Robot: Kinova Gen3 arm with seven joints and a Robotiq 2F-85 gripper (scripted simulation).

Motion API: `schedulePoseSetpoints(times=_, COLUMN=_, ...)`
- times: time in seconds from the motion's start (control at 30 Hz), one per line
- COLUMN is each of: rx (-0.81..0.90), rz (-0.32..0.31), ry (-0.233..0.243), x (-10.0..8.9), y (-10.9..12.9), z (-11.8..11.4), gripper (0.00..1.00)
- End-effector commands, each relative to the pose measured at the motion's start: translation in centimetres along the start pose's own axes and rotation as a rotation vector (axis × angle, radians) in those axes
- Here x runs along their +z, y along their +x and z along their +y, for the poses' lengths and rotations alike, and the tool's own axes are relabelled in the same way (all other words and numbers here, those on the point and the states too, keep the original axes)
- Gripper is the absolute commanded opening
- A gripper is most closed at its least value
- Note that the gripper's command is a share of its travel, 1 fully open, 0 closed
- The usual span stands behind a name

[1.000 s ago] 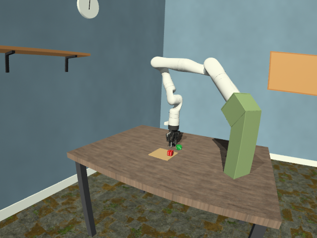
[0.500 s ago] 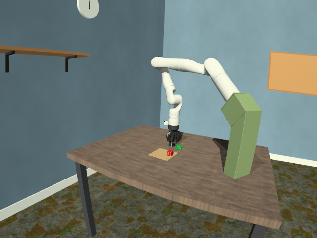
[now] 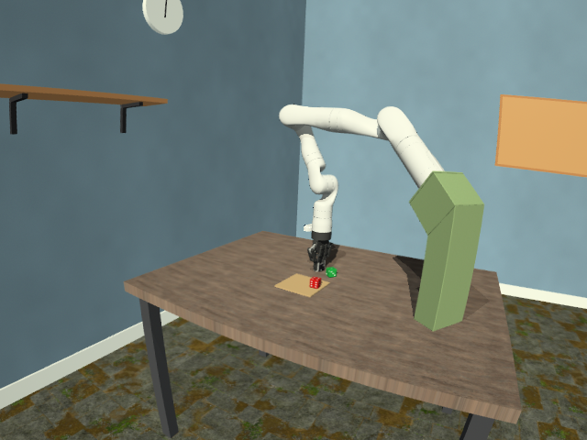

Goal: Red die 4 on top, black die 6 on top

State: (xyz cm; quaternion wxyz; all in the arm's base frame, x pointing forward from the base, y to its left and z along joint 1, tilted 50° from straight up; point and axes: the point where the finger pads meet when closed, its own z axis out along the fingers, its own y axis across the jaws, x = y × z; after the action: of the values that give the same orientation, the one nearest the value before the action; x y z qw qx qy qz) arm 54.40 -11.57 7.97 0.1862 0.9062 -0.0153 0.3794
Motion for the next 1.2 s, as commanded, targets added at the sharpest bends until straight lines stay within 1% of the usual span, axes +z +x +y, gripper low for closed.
schedulePoseSetpoints(times=0.0, rx=0.000, rz=0.001, ry=0.000, x=0.0, y=0.0, z=0.0, gripper=0.26)
schedulePoseSetpoints(times=0.4, rx=0.000, rz=0.001, ry=0.000, x=-0.1, y=0.0, z=0.0, gripper=0.26)
schedulePoseSetpoints(times=0.5, rx=0.000, rz=0.001, ry=0.000, x=-0.7, y=0.0, z=0.0, gripper=0.26)
schedulePoseSetpoints(times=0.57, rx=0.000, rz=0.001, ry=0.000, x=-1.7, y=0.0, z=0.0, gripper=0.26)
schedulePoseSetpoints(times=0.63, rx=0.000, rz=0.001, ry=0.000, x=-1.7, y=0.0, z=0.0, gripper=0.26)
schedulePoseSetpoints(times=0.87, rx=0.000, rz=0.001, ry=0.000, x=-6.9, y=0.0, z=0.0, gripper=0.26)
schedulePoseSetpoints(times=0.97, rx=0.000, rz=0.001, ry=0.000, x=-8.7, y=0.0, z=0.0, gripper=0.26)
schedulePoseSetpoints(times=1.07, rx=0.000, rz=0.001, ry=0.000, x=-9.7, y=0.0, z=0.0, gripper=0.26)
schedulePoseSetpoints(times=1.17, rx=0.000, rz=0.001, ry=0.000, x=-10.0, y=0.0, z=0.0, gripper=0.26)
